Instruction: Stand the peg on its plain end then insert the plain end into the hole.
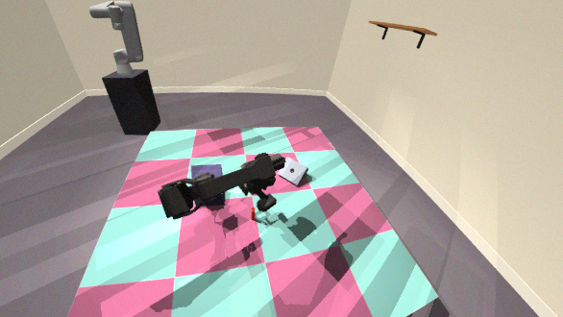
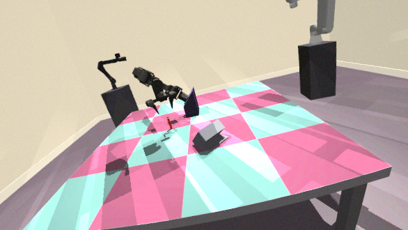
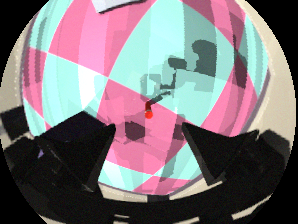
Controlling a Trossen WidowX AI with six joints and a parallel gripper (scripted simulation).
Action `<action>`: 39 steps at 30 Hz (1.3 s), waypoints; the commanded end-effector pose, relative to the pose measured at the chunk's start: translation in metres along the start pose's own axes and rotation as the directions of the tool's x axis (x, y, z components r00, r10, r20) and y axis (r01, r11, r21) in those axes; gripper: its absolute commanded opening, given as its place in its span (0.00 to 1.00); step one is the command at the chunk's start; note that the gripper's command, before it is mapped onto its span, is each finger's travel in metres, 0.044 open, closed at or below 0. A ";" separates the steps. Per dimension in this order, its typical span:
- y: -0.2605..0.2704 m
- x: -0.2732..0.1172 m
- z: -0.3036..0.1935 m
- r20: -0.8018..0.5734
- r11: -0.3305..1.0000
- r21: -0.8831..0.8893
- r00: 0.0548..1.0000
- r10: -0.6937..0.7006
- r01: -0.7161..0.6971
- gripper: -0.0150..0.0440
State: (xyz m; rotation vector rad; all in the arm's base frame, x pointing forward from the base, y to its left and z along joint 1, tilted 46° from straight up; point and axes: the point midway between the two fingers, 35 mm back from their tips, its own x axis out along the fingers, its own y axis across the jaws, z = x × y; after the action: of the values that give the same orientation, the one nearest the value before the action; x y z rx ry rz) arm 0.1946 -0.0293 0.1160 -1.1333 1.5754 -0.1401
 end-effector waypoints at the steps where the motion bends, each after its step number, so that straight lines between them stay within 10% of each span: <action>1: -0.001 0.004 0.000 -0.001 1.000 -0.004 1.000 -0.007 0.007 1.00; 39: -0.002 0.067 0.002 0.001 1.000 -0.025 1.000 -0.006 0.006 1.00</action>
State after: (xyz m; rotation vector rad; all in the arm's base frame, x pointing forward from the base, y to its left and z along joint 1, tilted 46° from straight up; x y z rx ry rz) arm 0.2039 -0.0728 0.0730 -1.1492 1.5757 -0.1229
